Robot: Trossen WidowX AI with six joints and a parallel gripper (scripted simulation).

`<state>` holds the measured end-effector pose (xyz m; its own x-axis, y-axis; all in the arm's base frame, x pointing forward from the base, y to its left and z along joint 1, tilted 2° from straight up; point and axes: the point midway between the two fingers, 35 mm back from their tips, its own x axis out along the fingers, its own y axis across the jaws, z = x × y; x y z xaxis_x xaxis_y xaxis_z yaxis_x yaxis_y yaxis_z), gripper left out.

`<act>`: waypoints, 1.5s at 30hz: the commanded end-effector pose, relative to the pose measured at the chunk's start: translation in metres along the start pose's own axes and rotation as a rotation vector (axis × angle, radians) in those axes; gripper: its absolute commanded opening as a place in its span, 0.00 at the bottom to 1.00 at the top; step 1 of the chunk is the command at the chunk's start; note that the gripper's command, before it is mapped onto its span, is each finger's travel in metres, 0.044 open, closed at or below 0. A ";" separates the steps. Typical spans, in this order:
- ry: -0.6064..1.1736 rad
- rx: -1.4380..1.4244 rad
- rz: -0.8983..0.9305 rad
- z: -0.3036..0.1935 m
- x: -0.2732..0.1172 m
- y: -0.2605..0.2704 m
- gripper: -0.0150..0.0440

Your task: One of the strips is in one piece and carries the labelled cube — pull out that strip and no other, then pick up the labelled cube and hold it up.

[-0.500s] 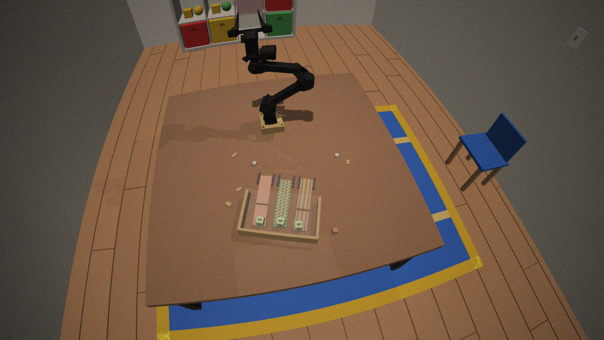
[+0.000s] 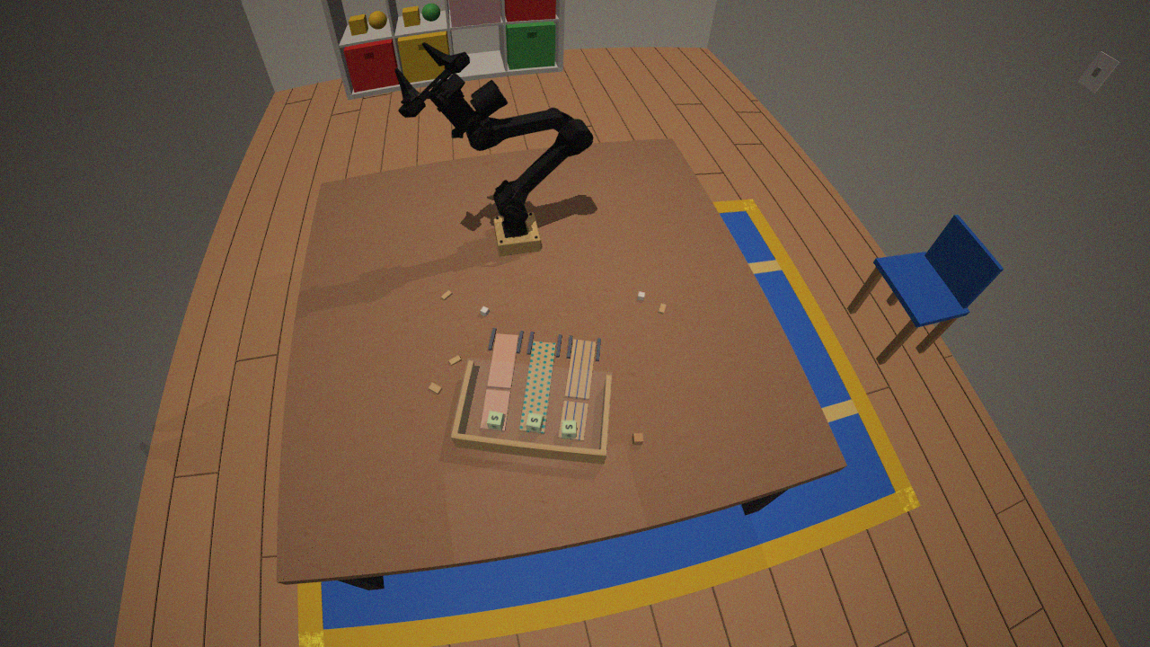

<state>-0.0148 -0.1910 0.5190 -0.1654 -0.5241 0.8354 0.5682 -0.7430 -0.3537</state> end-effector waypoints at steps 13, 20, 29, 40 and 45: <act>0.025 0.683 0.774 0.080 -0.083 0.168 0.93; 0.089 0.865 1.176 0.126 -0.162 0.213 0.93; 0.238 0.962 1.796 0.180 -0.306 0.220 0.93; 0.410 0.823 2.281 0.189 -0.424 0.176 0.93; 0.410 0.823 2.281 0.189 -0.424 0.176 0.93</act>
<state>0.3085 -0.0248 0.1851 0.8501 -0.0347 -0.5255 0.0660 0.9970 0.0408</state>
